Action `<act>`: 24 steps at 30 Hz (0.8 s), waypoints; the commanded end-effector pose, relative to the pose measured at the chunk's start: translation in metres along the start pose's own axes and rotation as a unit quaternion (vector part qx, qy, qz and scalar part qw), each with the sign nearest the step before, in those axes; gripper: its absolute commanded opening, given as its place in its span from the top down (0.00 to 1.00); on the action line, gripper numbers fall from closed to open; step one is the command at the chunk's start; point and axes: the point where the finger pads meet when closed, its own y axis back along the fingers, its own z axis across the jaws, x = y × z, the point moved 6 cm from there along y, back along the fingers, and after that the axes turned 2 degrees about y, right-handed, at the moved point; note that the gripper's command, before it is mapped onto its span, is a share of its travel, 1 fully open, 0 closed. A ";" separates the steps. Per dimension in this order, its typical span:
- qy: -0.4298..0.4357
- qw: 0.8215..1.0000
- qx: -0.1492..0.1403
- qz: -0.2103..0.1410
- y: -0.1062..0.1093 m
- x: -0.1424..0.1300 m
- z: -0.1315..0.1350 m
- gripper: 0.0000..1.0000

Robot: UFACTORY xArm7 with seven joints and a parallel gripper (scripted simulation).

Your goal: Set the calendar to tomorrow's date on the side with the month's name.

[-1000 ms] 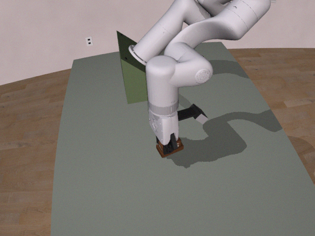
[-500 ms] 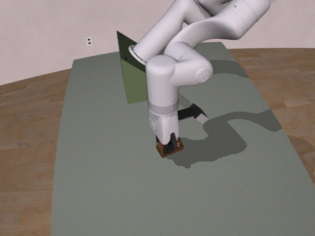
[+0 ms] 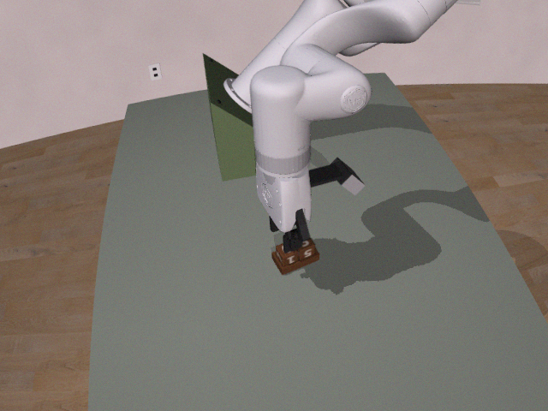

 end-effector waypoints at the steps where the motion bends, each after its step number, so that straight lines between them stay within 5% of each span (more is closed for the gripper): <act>1: 0.000 1.000 -0.001 -0.001 0.024 0.000 0.001 0.53; 12: 0.000 1.000 -0.001 -0.001 0.043 0.000 0.001 0.53; 13: 0.000 1.000 -0.001 -0.001 0.043 0.000 0.001 0.00; 24: 0.000 1.000 -0.001 -0.001 0.043 0.000 0.001 0.00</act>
